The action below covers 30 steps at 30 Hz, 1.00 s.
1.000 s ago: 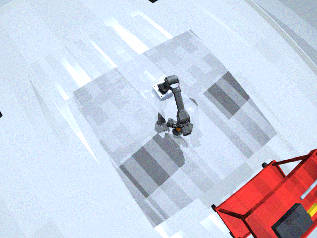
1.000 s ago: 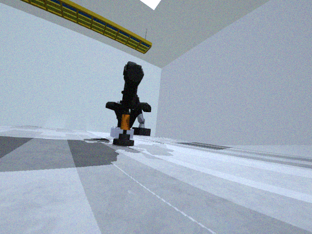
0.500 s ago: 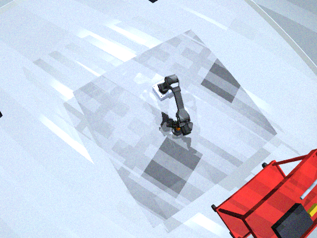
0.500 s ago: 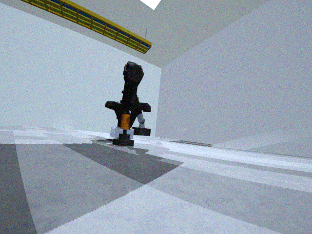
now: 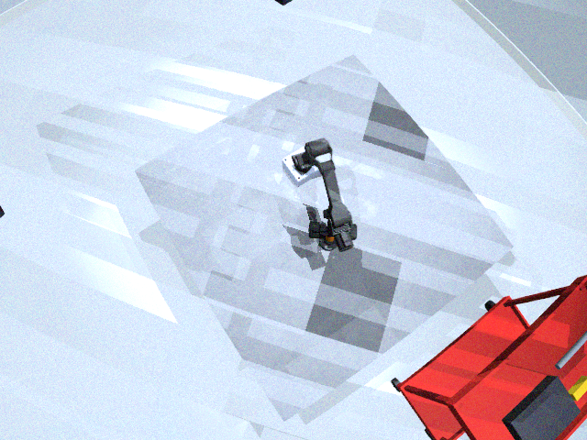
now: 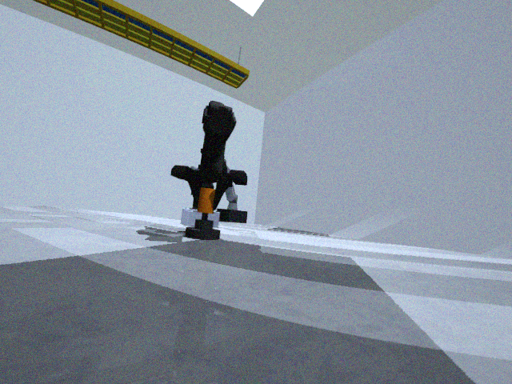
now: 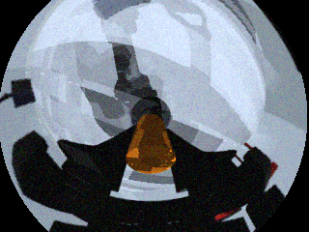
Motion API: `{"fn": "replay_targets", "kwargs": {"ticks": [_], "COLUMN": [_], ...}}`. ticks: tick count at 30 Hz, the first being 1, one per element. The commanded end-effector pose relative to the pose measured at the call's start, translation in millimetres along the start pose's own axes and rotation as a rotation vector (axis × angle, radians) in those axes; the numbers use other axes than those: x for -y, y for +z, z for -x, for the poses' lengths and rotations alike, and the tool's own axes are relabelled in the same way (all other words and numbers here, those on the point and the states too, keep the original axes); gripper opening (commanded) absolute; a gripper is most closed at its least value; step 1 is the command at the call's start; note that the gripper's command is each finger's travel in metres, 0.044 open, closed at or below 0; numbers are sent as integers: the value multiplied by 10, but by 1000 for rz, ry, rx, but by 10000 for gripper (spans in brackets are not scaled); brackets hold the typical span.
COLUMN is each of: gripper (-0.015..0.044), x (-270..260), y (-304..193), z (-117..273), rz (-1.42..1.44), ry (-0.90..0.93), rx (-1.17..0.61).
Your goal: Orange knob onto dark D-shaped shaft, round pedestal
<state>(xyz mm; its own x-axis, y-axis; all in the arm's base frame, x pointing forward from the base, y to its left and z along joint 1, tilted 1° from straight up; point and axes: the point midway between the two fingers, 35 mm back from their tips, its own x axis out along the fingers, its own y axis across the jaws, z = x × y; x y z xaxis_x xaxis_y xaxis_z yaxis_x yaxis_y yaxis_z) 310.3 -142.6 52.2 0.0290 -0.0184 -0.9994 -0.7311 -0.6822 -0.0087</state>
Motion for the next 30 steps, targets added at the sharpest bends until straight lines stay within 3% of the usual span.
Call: {"fn": "replay_targets", "kwargs": {"ticks": [1,21,30], "gripper": [0,0,0], "x": [16,1,-1], "y": [-31,4,15], "z": [30,40,41], "rz": [7,7,216], "ry": [-5,-5,-4], "rx": [-8,-8,-8]}}
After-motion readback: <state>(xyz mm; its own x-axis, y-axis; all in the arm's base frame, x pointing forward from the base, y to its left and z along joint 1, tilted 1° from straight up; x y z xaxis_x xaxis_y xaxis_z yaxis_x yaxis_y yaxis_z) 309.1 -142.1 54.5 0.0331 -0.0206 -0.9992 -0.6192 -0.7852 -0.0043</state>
